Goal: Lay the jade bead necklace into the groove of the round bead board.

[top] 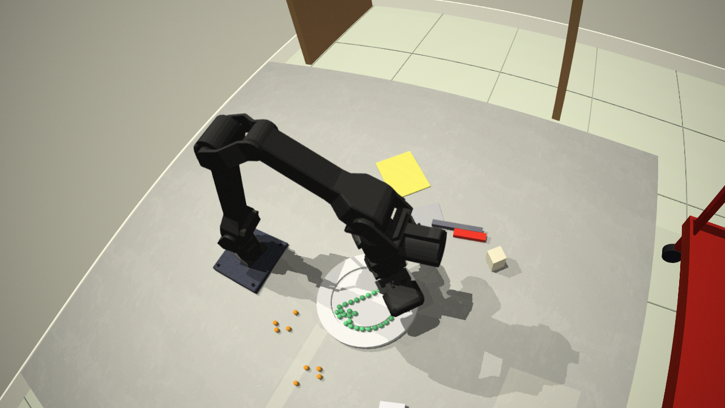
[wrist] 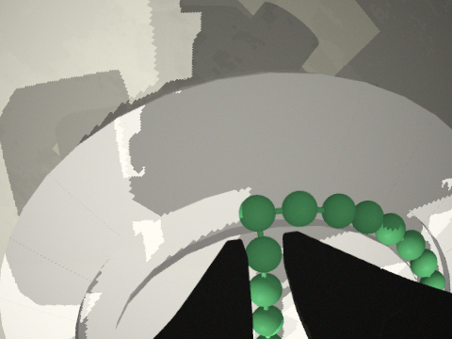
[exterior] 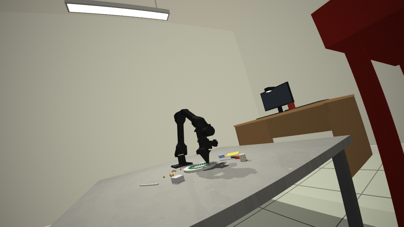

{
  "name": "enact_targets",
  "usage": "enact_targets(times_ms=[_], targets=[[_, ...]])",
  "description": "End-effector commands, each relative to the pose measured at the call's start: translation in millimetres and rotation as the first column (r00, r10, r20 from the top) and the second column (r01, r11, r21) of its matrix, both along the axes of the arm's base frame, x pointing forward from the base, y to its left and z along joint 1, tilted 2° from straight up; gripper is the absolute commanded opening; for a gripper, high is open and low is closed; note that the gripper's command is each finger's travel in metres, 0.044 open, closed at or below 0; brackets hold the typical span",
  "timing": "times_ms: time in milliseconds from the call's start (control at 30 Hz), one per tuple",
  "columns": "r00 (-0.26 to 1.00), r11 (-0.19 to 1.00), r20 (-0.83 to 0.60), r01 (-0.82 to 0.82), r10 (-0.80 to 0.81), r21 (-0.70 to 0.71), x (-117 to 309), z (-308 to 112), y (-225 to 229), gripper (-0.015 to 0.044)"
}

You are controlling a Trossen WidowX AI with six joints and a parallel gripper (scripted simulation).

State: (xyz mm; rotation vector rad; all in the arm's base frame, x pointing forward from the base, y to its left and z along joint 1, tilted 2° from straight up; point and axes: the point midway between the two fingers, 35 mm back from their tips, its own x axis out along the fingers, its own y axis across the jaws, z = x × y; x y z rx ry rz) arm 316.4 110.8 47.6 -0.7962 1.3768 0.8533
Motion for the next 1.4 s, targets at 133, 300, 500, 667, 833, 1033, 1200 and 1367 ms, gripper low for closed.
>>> enact_targets(times_ms=[133, 300, 500, 667, 833, 1033, 1200, 1367], targets=[[1.0, 1.0, 0.0, 0.0, 0.0, 0.0, 0.0, 0.3, 0.0, 0.0], [1.0, 1.0, 0.0, 0.0, 0.0, 0.0, 0.0, 0.3, 0.0, 0.0], [1.0, 1.0, 0.0, 0.0, 0.0, 0.0, 0.0, 0.3, 0.0, 0.0], [1.0, 1.0, -0.003, -0.005, 0.005, -0.001, -0.6, 5.6, -0.5, 0.0], [1.0, 1.0, -0.003, -0.005, 0.005, -0.001, -1.4, 6.1, 1.3, 0.0], [1.0, 1.0, -0.003, -0.005, 0.005, 0.0, -6.2, 6.6, 13.9, 0.0], [1.0, 1.0, -0.004, -0.005, 0.005, 0.0, -6.2, 4.6, 14.0, 0.0], [1.0, 1.0, -0.004, -0.005, 0.005, 0.0, -6.2, -1.7, 14.3, 0.0]])
